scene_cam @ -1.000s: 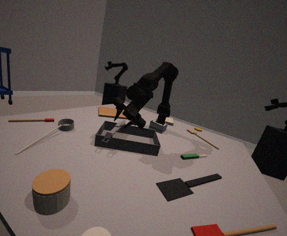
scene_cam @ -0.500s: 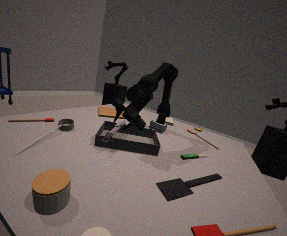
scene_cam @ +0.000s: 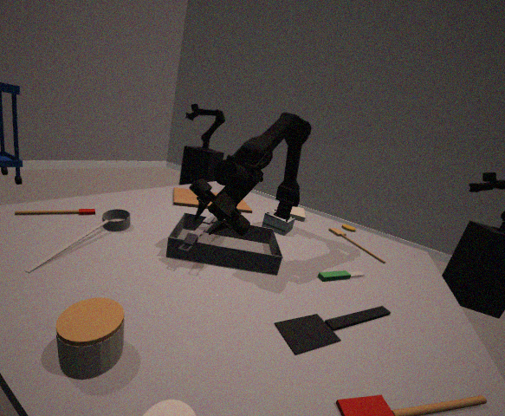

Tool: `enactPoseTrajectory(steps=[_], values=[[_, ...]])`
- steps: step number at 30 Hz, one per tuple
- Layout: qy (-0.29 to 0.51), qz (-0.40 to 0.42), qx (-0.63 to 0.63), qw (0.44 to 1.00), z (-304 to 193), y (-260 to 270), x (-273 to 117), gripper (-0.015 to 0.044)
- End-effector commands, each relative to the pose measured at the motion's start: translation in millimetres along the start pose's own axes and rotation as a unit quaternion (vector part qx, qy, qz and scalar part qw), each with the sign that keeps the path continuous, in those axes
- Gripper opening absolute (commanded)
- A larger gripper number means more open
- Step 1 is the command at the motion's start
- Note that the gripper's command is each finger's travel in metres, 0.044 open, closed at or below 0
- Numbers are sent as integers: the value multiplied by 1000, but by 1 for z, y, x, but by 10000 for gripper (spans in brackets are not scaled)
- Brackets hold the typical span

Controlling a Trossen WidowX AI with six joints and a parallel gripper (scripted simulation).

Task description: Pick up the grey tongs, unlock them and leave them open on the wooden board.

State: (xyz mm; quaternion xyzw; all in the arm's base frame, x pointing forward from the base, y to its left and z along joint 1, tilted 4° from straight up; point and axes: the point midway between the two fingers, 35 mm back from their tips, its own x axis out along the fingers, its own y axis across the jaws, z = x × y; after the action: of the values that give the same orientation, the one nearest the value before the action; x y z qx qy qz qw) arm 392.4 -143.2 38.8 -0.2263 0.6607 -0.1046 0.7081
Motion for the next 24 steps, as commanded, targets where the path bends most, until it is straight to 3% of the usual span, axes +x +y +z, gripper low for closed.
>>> enactPoseTrajectory(steps=[1, 24], values=[[3, 2, -4, 1000, -2, 2, 8, 260], [3, 1, -4, 1000, -5, 2, 45, 260]])
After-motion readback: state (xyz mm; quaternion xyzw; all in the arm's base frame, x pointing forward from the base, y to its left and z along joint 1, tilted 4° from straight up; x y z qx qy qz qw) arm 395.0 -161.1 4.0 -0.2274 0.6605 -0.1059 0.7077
